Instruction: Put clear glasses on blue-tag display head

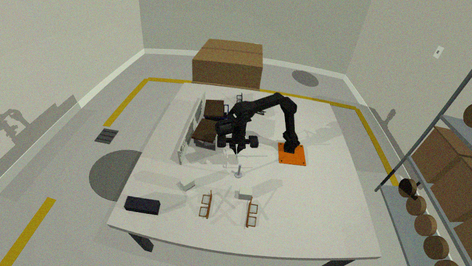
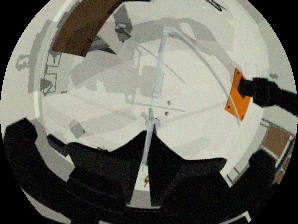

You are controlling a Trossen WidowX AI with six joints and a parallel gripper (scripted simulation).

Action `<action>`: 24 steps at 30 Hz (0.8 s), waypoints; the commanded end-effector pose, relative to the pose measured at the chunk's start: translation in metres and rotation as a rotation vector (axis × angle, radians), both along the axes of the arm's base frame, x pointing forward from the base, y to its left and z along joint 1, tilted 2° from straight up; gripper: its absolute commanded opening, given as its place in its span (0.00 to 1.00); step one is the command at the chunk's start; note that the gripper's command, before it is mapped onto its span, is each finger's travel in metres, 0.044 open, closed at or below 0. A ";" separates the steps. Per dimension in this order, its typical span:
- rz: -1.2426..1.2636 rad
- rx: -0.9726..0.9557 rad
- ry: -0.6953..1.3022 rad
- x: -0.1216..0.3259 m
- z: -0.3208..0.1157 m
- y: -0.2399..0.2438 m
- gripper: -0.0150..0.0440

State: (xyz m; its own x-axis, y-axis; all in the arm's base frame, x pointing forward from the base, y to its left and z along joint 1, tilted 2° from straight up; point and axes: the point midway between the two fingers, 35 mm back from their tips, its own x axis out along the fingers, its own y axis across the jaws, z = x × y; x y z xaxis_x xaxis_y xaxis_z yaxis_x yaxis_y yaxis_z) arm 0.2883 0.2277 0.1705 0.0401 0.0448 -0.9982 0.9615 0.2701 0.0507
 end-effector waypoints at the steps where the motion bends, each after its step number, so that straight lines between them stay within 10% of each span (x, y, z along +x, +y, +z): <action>1: 0.179 -0.008 -0.012 -0.008 0.001 0.001 0.25; 24: 1.058 -0.043 -0.048 -0.045 0.000 0.005 0.25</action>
State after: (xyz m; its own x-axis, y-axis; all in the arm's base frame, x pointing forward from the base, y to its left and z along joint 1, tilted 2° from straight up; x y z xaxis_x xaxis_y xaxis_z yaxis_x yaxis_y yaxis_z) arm 0.2488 0.2330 0.1702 0.0356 0.0466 -0.9983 0.3687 0.9278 0.0565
